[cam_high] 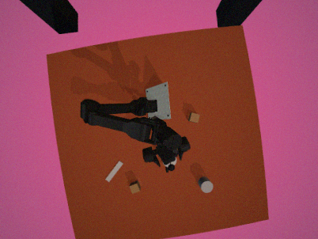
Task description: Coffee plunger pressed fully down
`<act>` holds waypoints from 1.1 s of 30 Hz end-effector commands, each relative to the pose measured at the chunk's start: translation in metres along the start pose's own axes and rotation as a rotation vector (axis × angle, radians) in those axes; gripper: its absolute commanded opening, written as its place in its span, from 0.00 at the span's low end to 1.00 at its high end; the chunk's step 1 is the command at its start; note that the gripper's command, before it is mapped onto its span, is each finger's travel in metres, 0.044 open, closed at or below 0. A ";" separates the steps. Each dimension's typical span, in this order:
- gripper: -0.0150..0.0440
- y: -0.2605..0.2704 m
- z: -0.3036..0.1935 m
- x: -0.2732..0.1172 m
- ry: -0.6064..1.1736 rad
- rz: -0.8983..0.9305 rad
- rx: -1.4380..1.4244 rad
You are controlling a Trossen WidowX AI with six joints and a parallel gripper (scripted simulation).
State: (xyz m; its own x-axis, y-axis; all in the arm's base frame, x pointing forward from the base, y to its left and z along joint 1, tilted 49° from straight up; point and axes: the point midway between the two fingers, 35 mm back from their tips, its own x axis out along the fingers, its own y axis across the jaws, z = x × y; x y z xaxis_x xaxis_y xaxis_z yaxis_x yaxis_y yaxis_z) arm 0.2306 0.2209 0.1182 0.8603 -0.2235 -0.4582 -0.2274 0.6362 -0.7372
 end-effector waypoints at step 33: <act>0.82 -0.001 -0.003 0.041 -0.010 -0.002 0.006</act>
State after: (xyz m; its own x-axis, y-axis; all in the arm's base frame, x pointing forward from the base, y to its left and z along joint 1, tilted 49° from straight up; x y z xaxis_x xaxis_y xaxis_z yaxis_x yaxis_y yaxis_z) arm 0.2651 0.2088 0.1006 0.8670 -0.2213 -0.4465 -0.2153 0.6417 -0.7361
